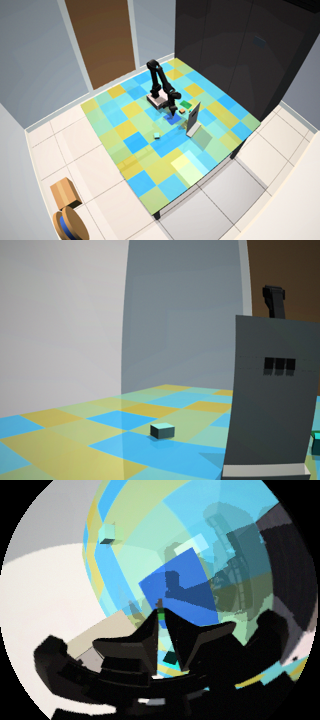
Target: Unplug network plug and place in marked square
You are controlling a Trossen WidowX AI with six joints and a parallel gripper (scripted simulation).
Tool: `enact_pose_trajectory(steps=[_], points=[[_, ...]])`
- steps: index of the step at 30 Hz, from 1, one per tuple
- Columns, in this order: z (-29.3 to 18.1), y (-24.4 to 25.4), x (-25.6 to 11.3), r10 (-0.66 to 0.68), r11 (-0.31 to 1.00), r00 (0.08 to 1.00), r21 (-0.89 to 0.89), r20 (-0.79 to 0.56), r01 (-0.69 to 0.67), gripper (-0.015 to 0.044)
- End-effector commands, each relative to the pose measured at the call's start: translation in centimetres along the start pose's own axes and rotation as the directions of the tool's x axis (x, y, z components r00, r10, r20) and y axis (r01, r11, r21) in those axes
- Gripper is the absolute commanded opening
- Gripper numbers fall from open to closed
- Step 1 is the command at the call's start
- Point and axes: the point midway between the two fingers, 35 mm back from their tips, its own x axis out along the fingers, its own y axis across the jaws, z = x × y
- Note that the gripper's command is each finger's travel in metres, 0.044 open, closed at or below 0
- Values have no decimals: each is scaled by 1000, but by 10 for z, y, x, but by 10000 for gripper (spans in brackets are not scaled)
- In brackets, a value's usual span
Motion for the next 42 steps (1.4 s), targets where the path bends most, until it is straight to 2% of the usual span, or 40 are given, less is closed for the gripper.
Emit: enact_pose_trajectory(steps=[1,31,37,42], points=[[2,-5,5,-3,1000,1000,3,9,3,0],[-1,-11,12,-2,1000,1000,-1,1,2,0],[-1,-11,12,-2,1000,1000,-1,1,2,156],[-1,-11,12,-2,1000,1000,-1,1,2,156]])
